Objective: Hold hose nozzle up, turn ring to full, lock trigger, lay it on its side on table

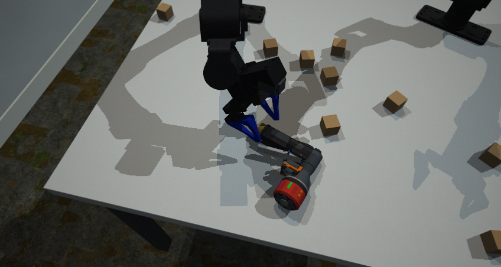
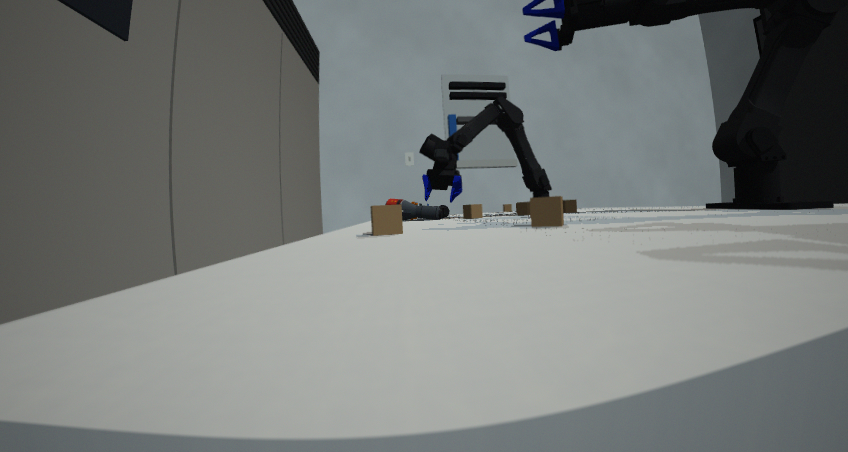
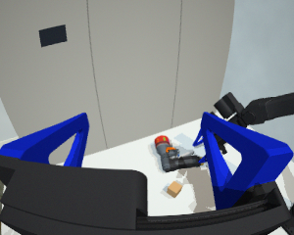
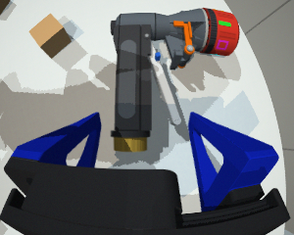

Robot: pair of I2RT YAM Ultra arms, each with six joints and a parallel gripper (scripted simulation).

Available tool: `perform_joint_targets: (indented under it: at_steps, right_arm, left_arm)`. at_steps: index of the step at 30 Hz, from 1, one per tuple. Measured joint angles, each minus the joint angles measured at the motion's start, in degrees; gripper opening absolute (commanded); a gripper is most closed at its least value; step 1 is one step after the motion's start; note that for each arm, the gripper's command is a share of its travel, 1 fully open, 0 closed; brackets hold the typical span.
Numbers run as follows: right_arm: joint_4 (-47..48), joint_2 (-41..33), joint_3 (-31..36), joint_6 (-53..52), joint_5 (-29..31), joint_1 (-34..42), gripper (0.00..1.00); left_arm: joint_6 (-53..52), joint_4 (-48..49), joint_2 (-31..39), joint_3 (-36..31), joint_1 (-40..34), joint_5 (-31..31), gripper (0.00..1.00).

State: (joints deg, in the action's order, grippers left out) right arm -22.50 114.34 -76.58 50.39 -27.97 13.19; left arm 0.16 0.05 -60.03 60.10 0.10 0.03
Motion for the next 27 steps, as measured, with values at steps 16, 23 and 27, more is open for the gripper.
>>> perform_joint_targets:
  at_steps: [16, 23, 27]
  right_arm:
    - [3.7, 3.5, -0.1, -1.5, 0.6, 1.5, 0.78]
    - [5.0, 4.8, -0.6, -2.0, 1.0, 2.1, 0.78]
    - [6.0, 5.6, -1.0, -2.4, 1.1, 2.4, 0.78]
  left_arm:
    - [0.0, 0.0, 0.0, 0.0, 0.0, 0.0, 1.0]
    - [0.0, 0.0, 0.0, 0.0, 0.0, 0.0, 1.0]
    - [0.0, 0.0, 0.0, 0.0, 0.0, 0.0, 1.0]
